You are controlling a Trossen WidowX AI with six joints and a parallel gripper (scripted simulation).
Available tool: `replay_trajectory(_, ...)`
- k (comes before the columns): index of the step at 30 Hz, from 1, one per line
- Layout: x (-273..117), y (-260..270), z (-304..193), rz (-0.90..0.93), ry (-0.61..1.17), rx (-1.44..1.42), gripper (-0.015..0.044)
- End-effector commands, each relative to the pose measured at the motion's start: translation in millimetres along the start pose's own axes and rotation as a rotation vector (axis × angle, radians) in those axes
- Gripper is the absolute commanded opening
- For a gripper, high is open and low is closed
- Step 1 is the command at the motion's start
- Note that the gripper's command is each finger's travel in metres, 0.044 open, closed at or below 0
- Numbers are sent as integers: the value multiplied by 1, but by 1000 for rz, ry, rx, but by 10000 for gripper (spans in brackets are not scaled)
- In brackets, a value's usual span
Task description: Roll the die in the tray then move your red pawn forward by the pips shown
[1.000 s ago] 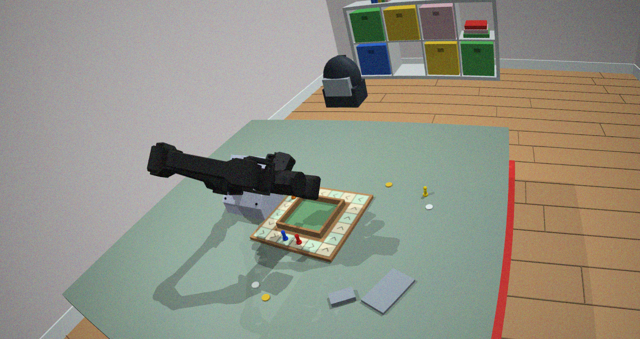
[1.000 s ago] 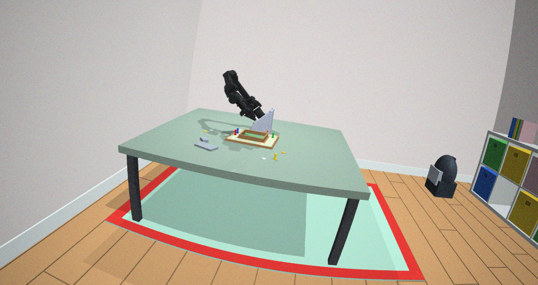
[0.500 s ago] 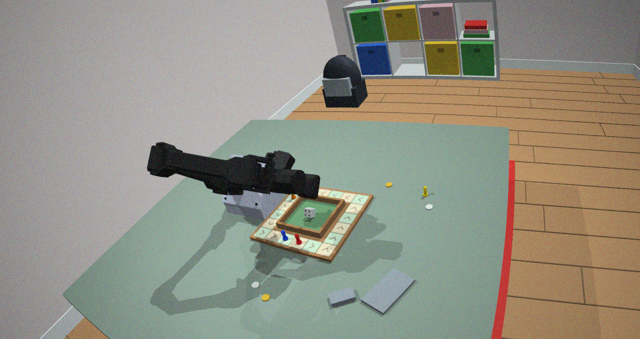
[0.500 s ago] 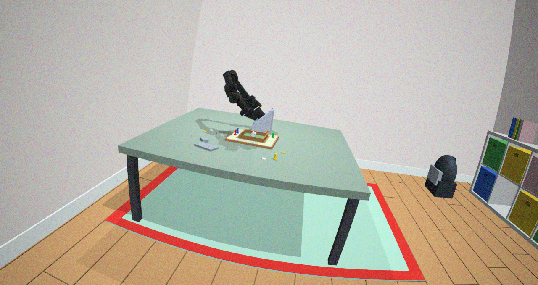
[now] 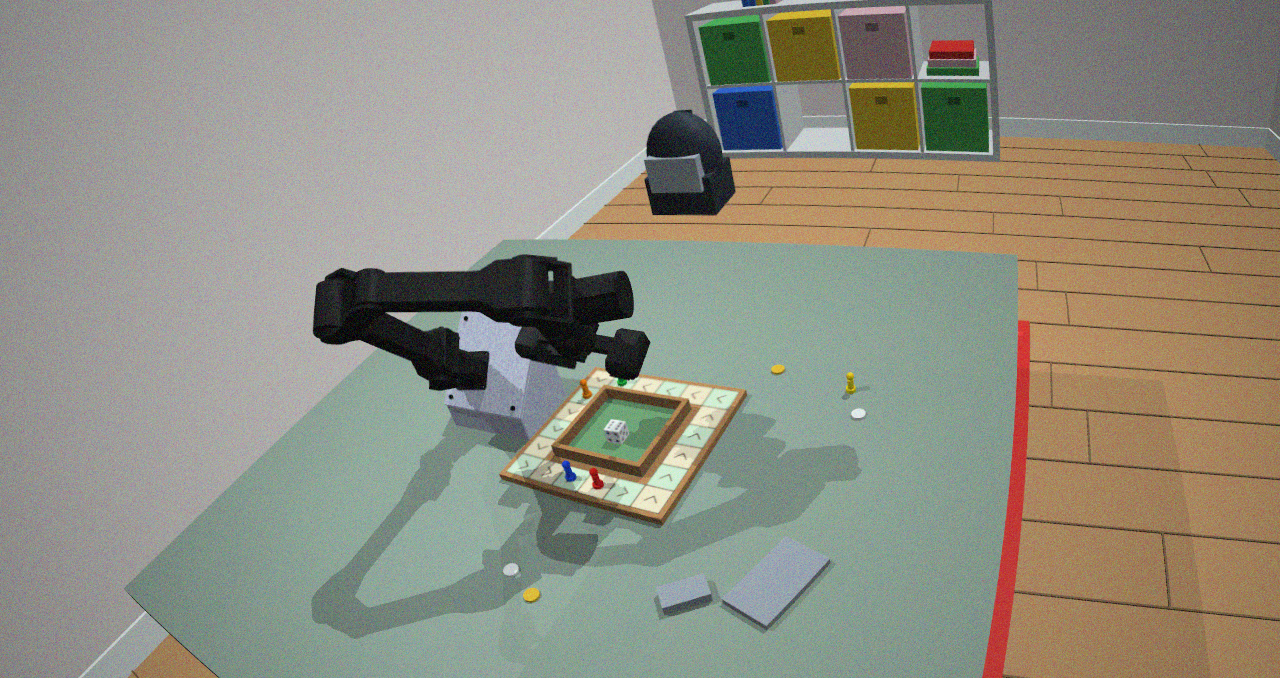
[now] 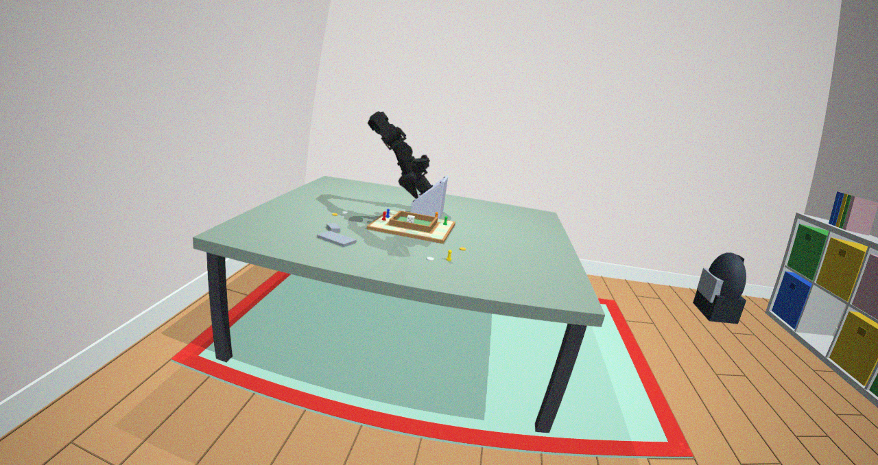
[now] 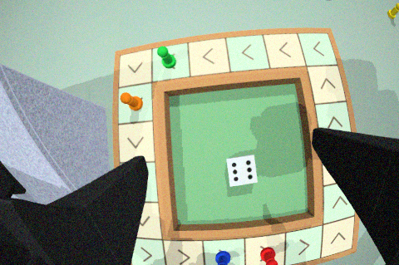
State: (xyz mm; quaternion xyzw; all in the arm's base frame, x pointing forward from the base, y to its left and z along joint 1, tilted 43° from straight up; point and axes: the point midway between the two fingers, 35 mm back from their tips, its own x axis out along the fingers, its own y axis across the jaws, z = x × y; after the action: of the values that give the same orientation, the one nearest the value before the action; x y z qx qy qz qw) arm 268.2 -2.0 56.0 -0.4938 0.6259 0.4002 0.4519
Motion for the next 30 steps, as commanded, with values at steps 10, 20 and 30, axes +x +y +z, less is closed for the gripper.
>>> replay_trajectory(10, 19, -2, 2, -57, 403, 0, 414)
replay_trajectory(20, -5, -26, -81, -357, 332, 1195, 200)
replay_trajectory(30, -13, -28, -112, -479, 279, 1641, 200)
